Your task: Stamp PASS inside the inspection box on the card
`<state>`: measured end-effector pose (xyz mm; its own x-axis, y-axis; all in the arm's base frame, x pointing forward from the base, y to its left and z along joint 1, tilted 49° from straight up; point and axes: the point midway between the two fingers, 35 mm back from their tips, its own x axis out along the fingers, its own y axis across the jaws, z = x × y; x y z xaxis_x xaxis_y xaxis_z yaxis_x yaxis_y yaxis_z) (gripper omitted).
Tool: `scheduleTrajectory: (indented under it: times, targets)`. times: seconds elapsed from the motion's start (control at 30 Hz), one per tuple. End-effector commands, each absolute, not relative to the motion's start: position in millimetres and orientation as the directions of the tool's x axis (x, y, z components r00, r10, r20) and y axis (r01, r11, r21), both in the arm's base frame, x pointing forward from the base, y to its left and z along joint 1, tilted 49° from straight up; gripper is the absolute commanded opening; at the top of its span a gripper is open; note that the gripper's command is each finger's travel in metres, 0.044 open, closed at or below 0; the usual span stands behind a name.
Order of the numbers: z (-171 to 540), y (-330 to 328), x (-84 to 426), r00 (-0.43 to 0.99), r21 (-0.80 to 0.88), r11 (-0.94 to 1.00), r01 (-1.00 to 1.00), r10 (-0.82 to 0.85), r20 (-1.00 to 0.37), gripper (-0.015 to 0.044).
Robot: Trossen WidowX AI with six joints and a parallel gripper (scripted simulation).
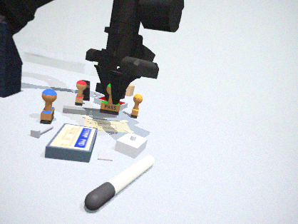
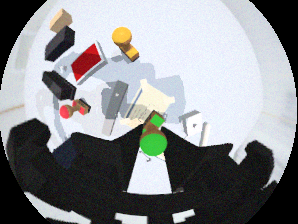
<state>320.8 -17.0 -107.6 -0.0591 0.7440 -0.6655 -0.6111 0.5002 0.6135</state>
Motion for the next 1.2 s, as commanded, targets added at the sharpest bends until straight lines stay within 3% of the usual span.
scheduleTrajectory:
  times: [0.0,1.17]
  targets:
    - [-109.2,-14.8,320.7,-0.056,0.616,0.501,-0.608,0.746,-0.663,0.0000]
    - [-123.6,3.0,317.7,-0.053,0.616,0.499,-0.609,0.750,-0.660,0.0000]
